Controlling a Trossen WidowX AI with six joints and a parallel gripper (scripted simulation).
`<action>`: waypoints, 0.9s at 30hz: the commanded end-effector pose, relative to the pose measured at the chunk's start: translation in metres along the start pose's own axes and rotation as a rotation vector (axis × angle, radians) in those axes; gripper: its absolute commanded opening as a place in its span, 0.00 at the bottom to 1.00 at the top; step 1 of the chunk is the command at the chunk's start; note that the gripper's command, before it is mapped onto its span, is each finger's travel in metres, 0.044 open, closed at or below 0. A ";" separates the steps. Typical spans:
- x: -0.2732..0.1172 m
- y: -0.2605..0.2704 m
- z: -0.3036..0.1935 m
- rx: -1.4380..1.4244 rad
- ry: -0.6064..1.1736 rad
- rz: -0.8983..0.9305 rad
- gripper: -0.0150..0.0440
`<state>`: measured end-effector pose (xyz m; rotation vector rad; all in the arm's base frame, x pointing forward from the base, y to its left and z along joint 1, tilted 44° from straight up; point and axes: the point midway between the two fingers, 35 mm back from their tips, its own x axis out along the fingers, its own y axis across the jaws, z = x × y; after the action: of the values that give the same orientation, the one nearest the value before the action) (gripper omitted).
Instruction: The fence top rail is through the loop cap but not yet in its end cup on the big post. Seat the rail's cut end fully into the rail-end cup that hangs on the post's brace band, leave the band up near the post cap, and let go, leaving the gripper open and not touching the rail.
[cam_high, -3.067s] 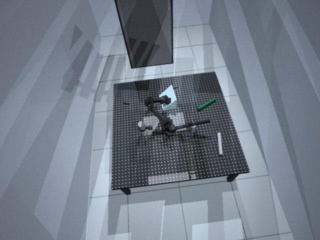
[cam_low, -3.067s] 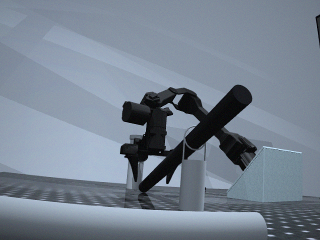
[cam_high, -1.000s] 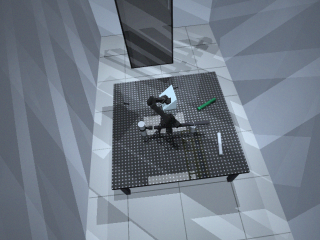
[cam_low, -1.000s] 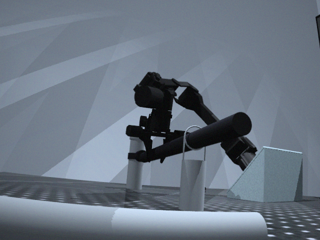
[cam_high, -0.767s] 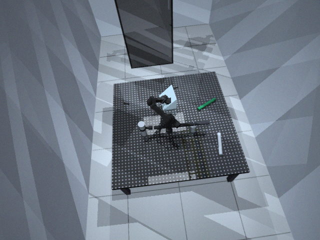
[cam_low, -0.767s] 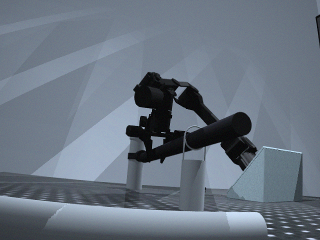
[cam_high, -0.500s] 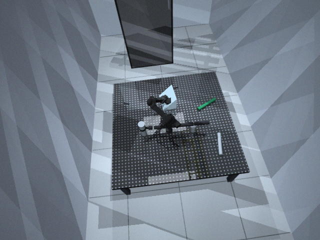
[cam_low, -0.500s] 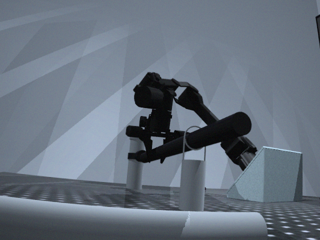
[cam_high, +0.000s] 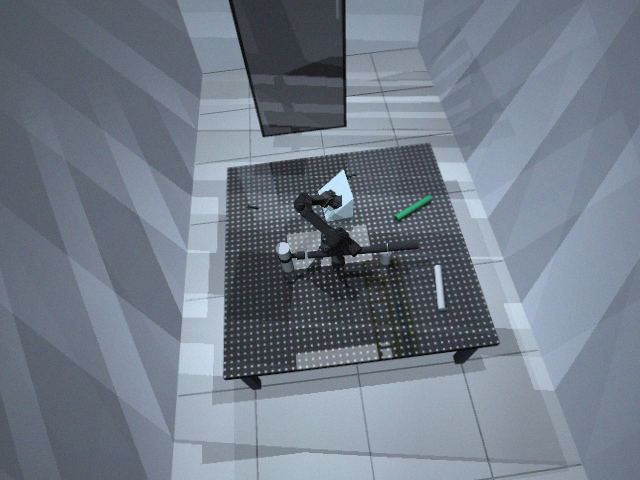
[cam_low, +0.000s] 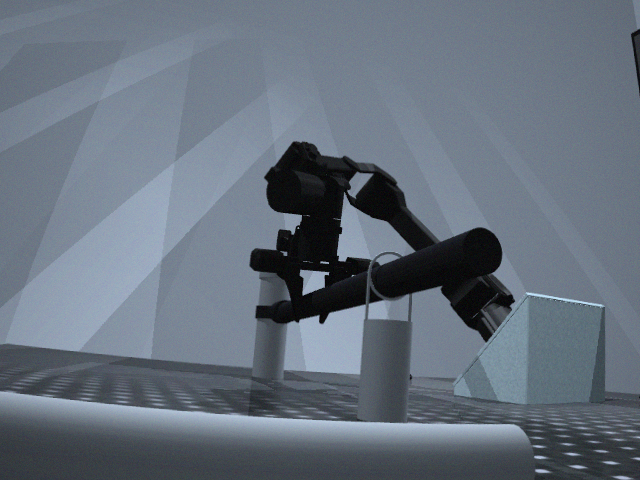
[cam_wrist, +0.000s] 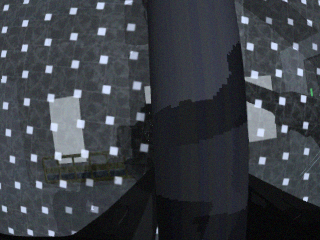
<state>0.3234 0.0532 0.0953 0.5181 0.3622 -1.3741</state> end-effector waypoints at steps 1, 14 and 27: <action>-0.007 0.004 0.001 0.008 0.004 0.012 0.25; -0.001 0.004 0.013 0.002 0.001 0.005 0.25; 0.005 0.002 0.022 -0.002 -0.002 0.000 0.25</action>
<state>0.3253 0.0395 0.1039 0.5165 0.3741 -1.3862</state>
